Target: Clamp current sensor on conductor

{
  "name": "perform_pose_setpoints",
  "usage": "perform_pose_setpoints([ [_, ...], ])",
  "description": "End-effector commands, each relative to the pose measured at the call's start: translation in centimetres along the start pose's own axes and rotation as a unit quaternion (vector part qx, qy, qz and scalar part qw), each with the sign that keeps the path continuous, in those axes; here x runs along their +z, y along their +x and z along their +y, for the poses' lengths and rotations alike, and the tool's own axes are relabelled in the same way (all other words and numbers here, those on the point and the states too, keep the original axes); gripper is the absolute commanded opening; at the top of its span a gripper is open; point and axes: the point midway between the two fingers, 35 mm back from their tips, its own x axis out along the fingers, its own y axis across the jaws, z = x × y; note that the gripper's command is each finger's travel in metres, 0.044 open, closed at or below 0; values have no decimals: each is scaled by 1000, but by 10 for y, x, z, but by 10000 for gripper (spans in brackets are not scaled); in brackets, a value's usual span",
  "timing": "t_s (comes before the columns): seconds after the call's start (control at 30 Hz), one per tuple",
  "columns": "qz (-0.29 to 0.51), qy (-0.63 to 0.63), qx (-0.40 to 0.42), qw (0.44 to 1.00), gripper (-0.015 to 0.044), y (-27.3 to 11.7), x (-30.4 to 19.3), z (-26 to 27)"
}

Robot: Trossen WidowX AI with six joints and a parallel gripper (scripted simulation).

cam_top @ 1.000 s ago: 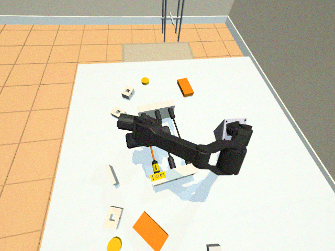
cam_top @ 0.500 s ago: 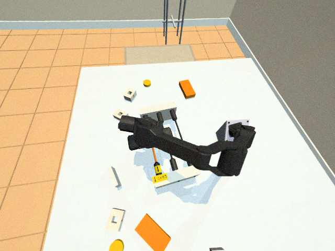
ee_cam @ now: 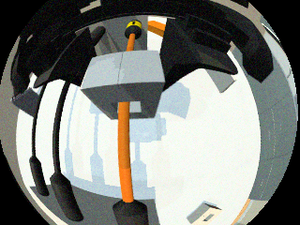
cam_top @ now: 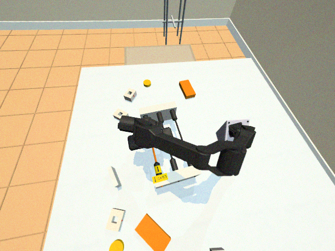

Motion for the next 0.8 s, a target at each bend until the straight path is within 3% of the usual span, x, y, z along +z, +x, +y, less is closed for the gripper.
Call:
perform_pose_setpoints([
  [0.0,0,0,0,1000,157,0,0,0],
  [0.13,0,0,0,1000,260,0,0,0],
  [0.77,0,0,0,1000,260,0,0,0],
])
